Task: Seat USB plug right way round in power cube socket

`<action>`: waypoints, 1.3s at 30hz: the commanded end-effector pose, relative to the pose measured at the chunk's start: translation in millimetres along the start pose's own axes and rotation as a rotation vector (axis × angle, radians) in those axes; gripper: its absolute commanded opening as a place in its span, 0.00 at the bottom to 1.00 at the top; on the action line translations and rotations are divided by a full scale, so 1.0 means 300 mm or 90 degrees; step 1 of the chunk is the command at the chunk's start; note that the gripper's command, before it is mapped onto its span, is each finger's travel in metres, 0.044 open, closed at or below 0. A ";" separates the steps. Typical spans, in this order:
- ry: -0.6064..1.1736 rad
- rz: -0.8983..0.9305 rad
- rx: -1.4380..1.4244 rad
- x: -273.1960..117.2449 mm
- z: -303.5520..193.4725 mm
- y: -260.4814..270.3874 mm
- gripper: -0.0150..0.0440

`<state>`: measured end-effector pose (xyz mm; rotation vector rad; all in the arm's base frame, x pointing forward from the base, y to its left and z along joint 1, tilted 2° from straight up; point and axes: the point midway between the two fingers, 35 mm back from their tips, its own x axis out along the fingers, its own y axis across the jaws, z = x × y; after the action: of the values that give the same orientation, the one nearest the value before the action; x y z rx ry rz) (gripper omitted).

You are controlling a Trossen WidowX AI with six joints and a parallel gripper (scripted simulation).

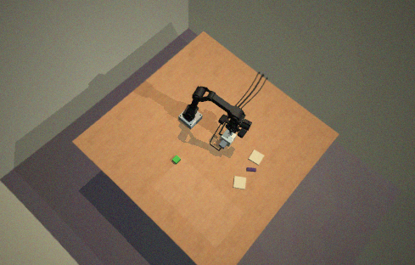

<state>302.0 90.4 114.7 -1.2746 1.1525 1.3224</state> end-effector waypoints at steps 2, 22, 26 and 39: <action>-0.001 -0.004 -0.001 -0.008 0.000 -0.002 0.25; 0.000 0.000 0.292 -0.001 0.000 0.000 0.25; 0.000 0.000 0.358 -0.001 0.000 0.000 0.25; 0.000 0.000 0.575 -0.001 0.000 0.000 0.25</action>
<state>302.3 90.5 115.0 -0.6488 1.4782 0.6875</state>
